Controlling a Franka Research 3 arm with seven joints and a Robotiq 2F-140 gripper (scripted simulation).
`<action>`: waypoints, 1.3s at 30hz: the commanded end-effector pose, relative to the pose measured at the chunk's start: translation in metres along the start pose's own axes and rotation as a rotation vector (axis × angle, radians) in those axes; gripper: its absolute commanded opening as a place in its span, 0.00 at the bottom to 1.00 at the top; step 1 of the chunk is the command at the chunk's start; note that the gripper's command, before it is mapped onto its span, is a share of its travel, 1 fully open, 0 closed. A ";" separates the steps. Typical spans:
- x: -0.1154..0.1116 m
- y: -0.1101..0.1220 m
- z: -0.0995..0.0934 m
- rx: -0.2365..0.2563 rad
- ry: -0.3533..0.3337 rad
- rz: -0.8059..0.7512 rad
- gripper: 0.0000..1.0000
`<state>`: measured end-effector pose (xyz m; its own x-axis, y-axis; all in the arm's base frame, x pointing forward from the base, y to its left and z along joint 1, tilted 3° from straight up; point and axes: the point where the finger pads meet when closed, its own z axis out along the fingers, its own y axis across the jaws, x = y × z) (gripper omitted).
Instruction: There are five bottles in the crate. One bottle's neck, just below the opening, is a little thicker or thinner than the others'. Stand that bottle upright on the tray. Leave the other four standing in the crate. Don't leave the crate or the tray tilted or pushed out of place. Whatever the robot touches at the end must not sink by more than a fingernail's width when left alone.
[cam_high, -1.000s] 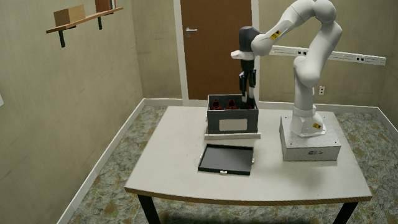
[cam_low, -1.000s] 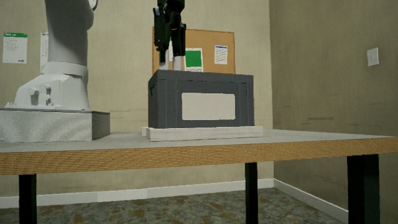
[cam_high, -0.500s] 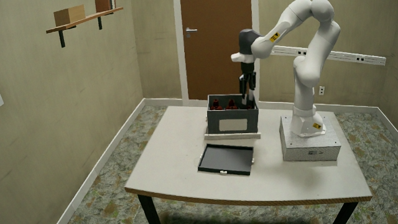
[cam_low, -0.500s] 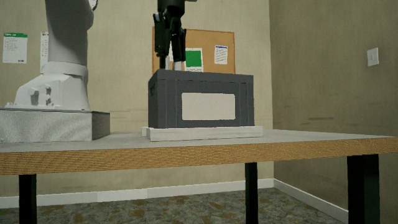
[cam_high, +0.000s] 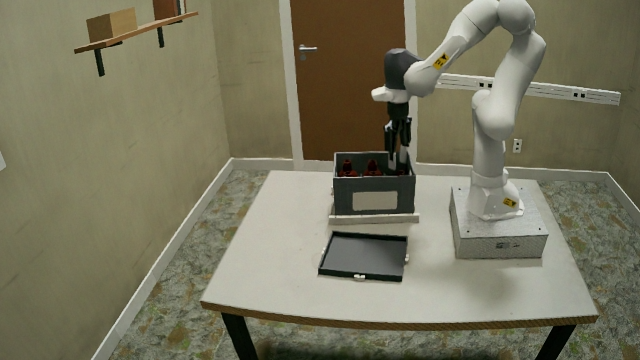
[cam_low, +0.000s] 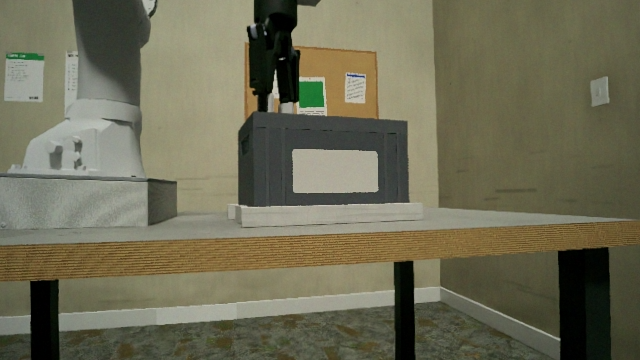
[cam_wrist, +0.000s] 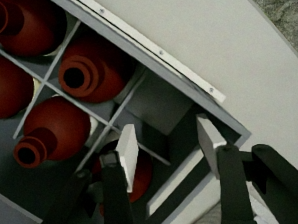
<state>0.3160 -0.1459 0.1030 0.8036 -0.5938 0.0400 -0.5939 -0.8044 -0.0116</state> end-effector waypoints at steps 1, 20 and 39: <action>0.000 0.000 0.002 0.000 0.002 -0.008 0.44; 0.000 0.000 0.002 0.000 0.002 -0.008 0.44; 0.000 0.000 0.002 0.000 0.002 -0.008 0.10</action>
<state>0.3171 -0.1460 0.1029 0.8043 -0.5927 0.0430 -0.5927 -0.8053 -0.0130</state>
